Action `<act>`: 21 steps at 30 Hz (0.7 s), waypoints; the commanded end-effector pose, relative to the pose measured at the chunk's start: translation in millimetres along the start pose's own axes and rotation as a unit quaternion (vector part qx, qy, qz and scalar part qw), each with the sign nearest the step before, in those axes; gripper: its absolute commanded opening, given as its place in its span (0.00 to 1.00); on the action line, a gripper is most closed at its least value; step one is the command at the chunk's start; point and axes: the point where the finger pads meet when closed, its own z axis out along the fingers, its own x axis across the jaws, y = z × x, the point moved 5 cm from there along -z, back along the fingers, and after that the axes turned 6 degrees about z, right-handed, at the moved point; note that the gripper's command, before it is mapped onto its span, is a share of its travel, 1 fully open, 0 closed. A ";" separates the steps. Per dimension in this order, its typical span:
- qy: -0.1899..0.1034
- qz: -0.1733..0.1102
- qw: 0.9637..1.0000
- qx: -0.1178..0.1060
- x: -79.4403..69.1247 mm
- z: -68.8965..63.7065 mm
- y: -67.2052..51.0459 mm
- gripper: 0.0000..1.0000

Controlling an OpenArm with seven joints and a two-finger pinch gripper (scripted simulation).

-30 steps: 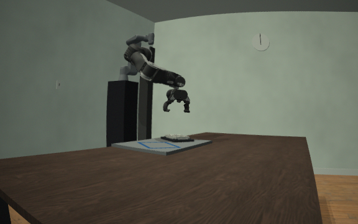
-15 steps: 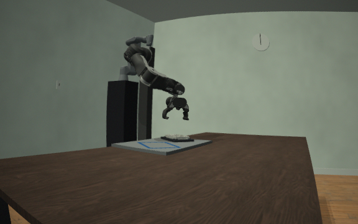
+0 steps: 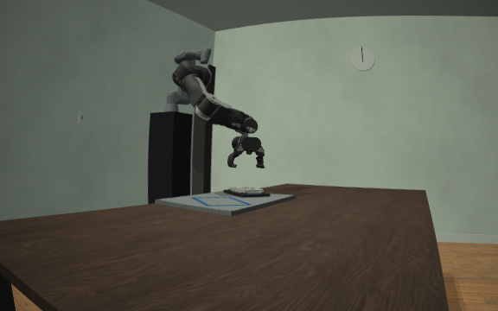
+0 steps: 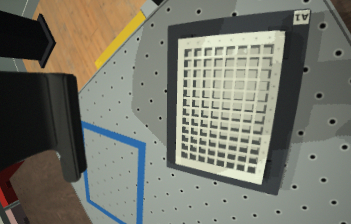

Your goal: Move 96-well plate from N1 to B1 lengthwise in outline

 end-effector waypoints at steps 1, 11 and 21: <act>0.007 -0.004 1.000 0.001 2.1 3.3 -2.0 0.77; 0.007 -0.005 1.000 0.001 2.7 6.2 -3.1 0.77; 0.007 -0.004 1.000 0.001 2.8 3.6 -1.6 0.77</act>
